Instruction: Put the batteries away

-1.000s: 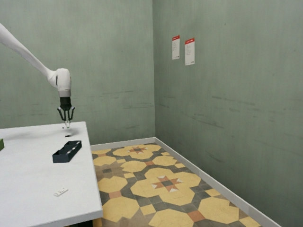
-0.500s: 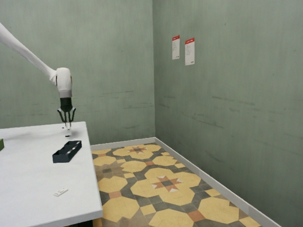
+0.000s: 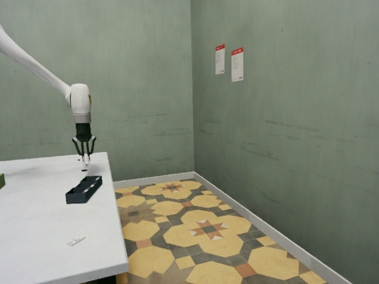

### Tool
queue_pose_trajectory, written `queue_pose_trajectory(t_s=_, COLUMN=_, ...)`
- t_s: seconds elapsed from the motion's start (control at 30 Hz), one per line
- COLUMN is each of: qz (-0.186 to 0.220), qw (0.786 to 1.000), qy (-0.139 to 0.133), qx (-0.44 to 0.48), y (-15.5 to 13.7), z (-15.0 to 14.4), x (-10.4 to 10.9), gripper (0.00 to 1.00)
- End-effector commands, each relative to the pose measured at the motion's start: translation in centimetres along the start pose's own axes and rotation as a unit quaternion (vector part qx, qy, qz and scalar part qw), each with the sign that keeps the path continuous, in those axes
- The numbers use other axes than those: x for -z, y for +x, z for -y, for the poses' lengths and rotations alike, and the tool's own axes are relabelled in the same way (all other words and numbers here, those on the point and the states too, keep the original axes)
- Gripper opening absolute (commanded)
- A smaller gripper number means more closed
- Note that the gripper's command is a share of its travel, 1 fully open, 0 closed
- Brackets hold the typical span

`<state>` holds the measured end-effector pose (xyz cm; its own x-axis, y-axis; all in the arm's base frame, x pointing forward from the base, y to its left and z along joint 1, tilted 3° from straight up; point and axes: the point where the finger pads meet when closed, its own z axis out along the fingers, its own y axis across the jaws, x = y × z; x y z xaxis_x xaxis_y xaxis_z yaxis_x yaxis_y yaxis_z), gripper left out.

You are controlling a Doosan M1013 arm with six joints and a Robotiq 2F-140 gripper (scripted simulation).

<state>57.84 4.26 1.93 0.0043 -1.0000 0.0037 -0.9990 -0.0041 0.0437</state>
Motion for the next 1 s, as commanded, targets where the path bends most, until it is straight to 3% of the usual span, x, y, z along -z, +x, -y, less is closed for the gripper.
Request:
queue_pose_trajectory(t_s=0.0, qz=0.0, qw=1.0, qy=0.001, qx=0.0, y=1.6, z=0.2, x=0.1, gripper=0.15)
queue_pose_trajectory(t_s=0.3, qz=0.0, qw=1.0, qy=0.001, qx=0.0, y=7.0, z=0.6, x=0.1, gripper=0.15)
queue_pose_trajectory(t_s=0.37, qz=0.0, qw=1.0, qy=0.001, qx=0.0, y=7.0, z=0.6, x=0.1, gripper=0.15)
queue_pose_trajectory(t_s=0.6, qz=0.0, qw=0.987, qy=0.001, qx=-0.159, y=11.2, z=0.9, x=0.1, gripper=0.15)
queue_pose_trajectory(t_s=0.87, qz=0.0, qw=0.987, qy=0.001, qx=-0.159, y=16.0, z=1.3, x=0.1, gripper=0.15)
queue_pose_trajectory(t_s=0.97, qz=0.0, qw=0.987, qy=0.001, qx=-0.159, y=16.0, z=1.3, x=0.1, gripper=0.15)
